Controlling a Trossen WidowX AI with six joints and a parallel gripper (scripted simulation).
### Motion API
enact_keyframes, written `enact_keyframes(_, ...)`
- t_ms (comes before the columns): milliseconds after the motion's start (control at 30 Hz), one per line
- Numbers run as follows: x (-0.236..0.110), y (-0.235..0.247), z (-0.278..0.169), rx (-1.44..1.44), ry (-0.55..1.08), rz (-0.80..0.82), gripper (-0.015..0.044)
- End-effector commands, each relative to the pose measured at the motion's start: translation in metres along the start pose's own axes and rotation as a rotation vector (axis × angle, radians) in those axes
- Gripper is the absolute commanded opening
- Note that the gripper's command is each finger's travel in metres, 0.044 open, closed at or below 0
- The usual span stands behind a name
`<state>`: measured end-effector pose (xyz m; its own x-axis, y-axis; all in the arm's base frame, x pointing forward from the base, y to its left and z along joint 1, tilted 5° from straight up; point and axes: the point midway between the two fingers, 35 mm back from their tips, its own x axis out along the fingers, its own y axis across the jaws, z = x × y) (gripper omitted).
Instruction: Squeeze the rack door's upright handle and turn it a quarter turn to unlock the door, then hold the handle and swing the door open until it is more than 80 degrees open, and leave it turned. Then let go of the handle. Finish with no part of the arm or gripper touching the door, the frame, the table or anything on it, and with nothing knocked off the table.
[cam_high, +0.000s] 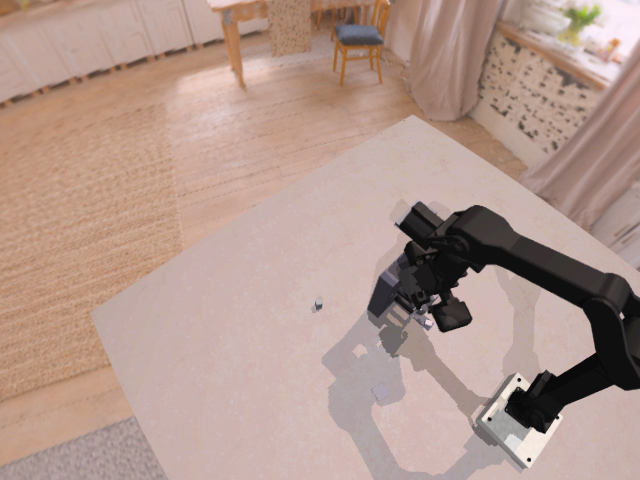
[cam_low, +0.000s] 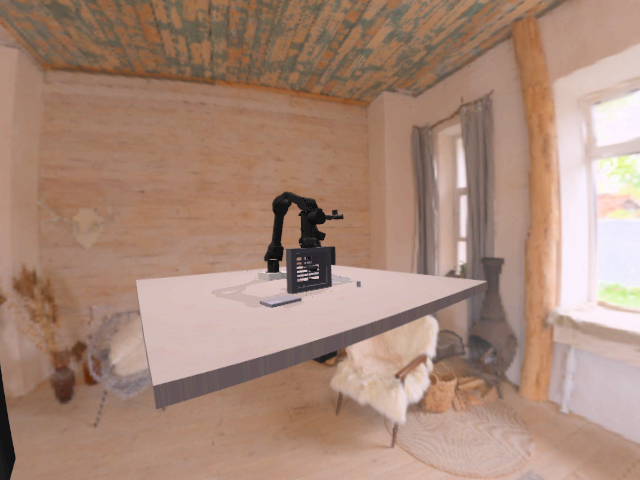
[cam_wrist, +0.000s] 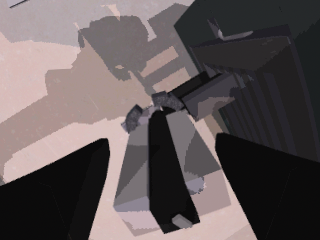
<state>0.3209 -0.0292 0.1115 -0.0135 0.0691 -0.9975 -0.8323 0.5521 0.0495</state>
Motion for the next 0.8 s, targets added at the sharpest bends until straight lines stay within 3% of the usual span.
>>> enact_keyframes(0, 0.0009, -0.0002, -0.0010, 0.192, 0.005, -0.002, 0.0294)
enact_keyframes(767, 0.0008, -0.0002, -0.0010, 1.332, 0.004, -0.005, 0.0294)
